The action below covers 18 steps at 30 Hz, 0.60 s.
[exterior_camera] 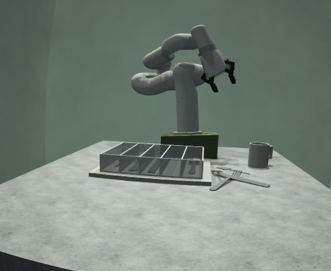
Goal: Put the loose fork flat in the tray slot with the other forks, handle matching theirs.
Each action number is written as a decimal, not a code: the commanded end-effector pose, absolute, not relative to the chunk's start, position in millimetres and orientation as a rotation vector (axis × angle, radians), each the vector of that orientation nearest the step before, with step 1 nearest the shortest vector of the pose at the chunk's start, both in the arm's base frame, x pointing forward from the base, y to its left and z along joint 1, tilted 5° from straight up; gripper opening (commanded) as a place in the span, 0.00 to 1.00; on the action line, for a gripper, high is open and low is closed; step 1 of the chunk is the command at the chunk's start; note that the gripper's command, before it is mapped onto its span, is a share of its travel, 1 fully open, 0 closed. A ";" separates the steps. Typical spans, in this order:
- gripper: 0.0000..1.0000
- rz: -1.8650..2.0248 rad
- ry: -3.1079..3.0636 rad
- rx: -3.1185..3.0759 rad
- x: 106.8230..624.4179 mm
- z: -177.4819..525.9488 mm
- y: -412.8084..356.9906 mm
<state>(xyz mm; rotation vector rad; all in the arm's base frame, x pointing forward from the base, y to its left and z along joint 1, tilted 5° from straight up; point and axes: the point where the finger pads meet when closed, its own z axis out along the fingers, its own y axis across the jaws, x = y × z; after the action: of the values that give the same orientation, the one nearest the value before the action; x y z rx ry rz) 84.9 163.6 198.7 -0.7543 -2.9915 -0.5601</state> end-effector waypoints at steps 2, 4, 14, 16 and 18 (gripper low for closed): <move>1.00 -0.563 -2.993 -0.755 85.4 200.3 163.7; 1.00 -0.558 -2.995 -0.756 86.6 202.0 163.4; 1.00 -0.487 -3.030 -0.771 110.5 227.6 163.4; 1.00 -0.487 -3.030 -0.771 110.5 227.6 163.4; 1.00 -0.452 -3.044 -0.775 124.3 238.1 165.4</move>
<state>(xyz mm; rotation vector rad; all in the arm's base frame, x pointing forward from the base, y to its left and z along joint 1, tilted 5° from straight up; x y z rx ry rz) 107.2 163.8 222.7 -0.7734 -3.0290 -0.5090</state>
